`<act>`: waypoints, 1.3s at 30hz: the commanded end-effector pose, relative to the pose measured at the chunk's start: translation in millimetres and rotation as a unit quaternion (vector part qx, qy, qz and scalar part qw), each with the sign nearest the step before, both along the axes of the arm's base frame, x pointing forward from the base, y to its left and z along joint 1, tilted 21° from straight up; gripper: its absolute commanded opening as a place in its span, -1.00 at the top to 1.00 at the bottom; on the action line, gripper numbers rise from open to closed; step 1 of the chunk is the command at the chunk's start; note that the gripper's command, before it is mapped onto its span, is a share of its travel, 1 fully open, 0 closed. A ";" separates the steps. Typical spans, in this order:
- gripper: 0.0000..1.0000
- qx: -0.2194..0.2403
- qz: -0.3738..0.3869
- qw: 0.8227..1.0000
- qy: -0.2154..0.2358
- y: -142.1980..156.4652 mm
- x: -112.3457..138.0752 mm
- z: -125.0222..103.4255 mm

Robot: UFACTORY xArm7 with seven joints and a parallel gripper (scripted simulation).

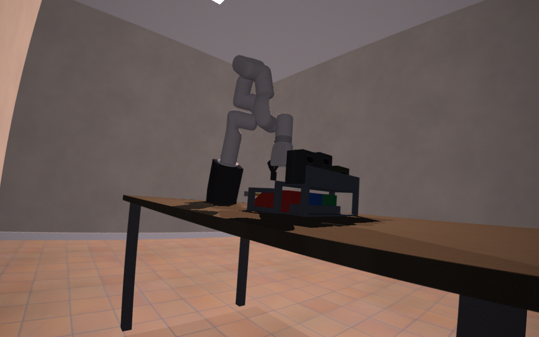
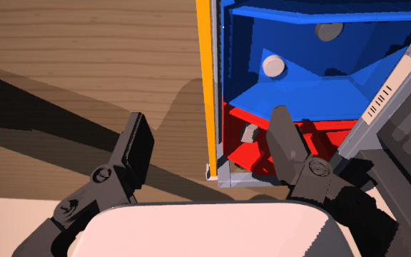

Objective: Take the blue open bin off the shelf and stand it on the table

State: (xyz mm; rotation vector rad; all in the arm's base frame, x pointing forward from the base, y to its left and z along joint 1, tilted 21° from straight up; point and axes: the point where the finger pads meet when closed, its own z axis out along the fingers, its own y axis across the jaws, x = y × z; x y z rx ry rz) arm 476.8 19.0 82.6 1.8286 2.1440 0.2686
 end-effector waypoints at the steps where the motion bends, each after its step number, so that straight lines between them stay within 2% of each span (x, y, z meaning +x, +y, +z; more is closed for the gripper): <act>1: -1.00 -0.001 0.000 1.000 -0.002 0.1 0.2 2.9; 5: -1.00 -0.003 -0.002 1.000 -0.003 0.0 -2.9 9.5; 39: -1.00 -0.003 -0.002 1.000 -0.003 0.8 -5.3 16.9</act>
